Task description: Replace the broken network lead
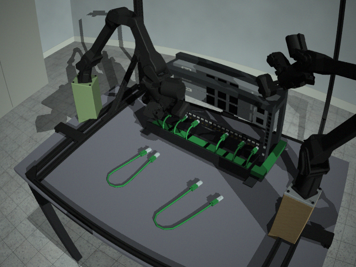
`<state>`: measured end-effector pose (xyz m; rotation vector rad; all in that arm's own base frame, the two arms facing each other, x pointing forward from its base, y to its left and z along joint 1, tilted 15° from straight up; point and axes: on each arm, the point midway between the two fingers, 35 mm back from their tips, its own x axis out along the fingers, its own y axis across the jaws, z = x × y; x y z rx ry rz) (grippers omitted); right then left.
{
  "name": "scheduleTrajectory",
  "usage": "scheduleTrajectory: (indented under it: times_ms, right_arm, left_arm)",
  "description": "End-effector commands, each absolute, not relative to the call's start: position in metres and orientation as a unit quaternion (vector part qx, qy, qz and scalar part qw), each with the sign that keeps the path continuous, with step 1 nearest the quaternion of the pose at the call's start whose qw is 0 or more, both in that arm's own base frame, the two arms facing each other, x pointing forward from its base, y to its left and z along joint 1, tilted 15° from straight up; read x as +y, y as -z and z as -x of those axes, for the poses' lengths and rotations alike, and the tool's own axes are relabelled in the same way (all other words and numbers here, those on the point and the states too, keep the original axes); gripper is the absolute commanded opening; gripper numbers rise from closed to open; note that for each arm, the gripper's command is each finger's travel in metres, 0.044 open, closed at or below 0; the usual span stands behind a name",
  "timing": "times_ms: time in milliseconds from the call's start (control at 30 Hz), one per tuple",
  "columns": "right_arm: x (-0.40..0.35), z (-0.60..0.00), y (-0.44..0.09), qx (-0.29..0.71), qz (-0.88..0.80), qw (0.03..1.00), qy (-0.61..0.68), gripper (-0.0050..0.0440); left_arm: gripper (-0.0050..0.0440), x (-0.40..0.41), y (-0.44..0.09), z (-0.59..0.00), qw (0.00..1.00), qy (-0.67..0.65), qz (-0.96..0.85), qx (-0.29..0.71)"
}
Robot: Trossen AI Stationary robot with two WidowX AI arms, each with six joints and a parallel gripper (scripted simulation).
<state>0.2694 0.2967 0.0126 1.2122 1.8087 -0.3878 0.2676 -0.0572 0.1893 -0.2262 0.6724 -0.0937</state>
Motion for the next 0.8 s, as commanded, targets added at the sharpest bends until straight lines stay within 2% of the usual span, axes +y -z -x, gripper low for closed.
scheduleTrajectory:
  times_ms: [0, 333, 367, 767]
  right_arm:
    - [0.297, -0.269, -0.013, 0.731, -0.490, 0.448, 0.157, 0.0055]
    - [0.297, -0.269, -0.013, 0.731, -0.490, 0.448, 0.157, 0.0055]
    - [0.263, -0.290, -0.007, 0.731, -0.490, 0.448, 0.157, 0.0055]
    - [0.263, -0.290, -0.007, 0.731, -0.490, 0.448, 0.157, 0.0055]
  left_arm:
    - [0.0440, -0.057, -0.189, -0.268, 0.937, 0.046, 0.111, 0.329]
    - [0.0440, -0.057, -0.189, -0.268, 0.937, 0.046, 0.111, 0.329]
    - [0.0440, -0.057, -0.189, -0.268, 0.937, 0.046, 0.111, 0.329]
    - [0.0440, -0.057, -0.189, -0.268, 0.937, 0.046, 0.111, 0.329]
